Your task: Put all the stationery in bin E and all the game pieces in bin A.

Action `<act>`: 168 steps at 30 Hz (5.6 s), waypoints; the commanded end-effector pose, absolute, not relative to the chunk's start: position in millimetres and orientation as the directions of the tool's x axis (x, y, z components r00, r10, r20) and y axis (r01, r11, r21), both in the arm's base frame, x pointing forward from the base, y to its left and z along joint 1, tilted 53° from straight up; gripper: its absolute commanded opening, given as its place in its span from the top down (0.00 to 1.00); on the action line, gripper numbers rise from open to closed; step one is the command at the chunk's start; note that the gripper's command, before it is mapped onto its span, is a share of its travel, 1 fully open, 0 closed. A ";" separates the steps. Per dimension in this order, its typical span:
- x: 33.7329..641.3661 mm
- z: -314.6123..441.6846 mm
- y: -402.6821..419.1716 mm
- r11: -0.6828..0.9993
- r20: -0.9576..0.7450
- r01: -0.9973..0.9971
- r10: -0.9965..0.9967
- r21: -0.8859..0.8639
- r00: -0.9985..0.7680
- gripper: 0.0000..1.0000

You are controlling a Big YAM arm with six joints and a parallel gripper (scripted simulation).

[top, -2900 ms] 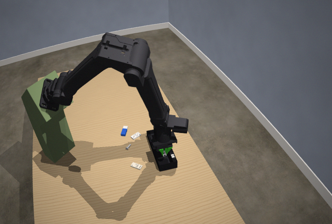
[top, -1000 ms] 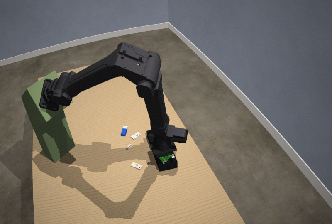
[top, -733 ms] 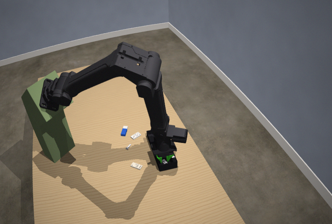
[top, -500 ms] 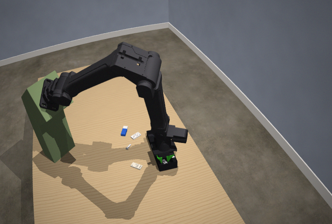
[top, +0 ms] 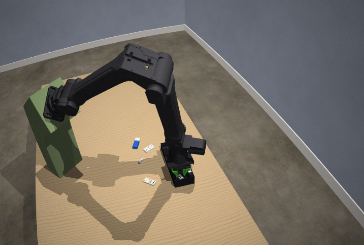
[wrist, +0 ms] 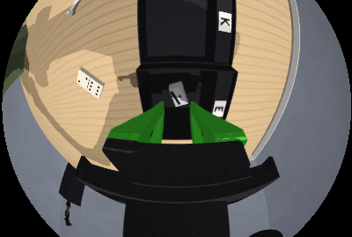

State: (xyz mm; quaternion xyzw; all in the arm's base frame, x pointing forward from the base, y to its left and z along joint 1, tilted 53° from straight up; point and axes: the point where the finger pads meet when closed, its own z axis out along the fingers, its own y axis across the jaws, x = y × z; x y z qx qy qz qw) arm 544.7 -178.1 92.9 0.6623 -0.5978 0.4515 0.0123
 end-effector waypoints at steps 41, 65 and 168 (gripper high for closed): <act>524.1 106.3 -144.7 -0.289 0.606 -0.806 -0.788 -0.516 -0.106 0.70; 525.1 105.6 -142.5 -0.291 0.606 -0.802 -0.788 -0.521 -0.108 0.70; 438.4 -114.3 15.3 0.050 0.354 -0.690 -0.831 -0.722 -0.430 0.62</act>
